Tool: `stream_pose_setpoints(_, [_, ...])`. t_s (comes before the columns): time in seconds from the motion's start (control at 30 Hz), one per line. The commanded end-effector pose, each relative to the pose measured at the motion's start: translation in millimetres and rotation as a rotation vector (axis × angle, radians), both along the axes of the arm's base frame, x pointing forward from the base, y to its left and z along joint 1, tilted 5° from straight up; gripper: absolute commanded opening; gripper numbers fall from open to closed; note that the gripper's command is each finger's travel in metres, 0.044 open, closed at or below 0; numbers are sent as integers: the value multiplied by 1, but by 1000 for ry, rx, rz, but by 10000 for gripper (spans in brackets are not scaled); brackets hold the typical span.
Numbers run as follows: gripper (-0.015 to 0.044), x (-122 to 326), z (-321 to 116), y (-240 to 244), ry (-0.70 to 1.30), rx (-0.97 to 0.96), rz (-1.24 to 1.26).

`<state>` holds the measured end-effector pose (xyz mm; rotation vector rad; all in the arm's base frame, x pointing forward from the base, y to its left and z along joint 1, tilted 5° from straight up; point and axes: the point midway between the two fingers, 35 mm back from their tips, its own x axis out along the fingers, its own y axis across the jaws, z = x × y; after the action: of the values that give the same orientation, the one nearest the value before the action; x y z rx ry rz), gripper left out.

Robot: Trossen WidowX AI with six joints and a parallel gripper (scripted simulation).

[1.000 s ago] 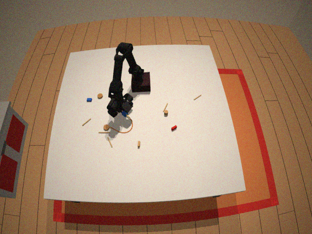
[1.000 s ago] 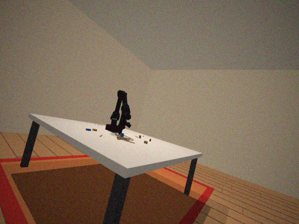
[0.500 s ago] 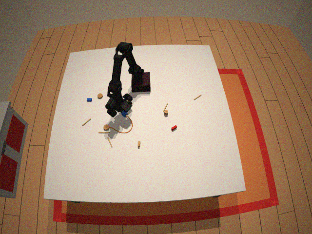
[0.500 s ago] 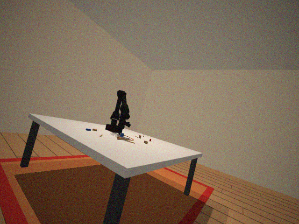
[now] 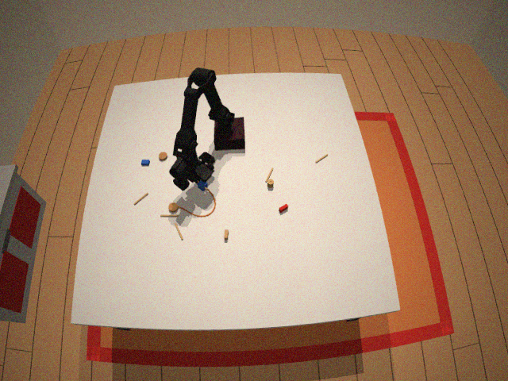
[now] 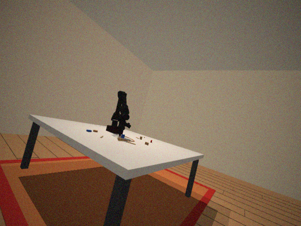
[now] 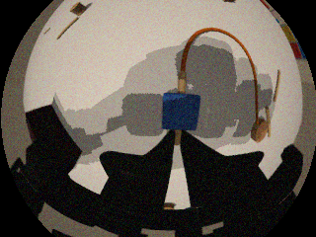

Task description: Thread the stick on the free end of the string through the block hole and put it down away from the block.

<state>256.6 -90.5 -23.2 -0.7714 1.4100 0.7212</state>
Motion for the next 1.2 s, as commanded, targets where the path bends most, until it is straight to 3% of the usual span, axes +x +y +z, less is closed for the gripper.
stream_pose_setpoints(0.0, [0,-1,-1,0,-3,4,5])
stream_pose_setpoints(1.17, [0,-14,0,-14,-12,-4,5])
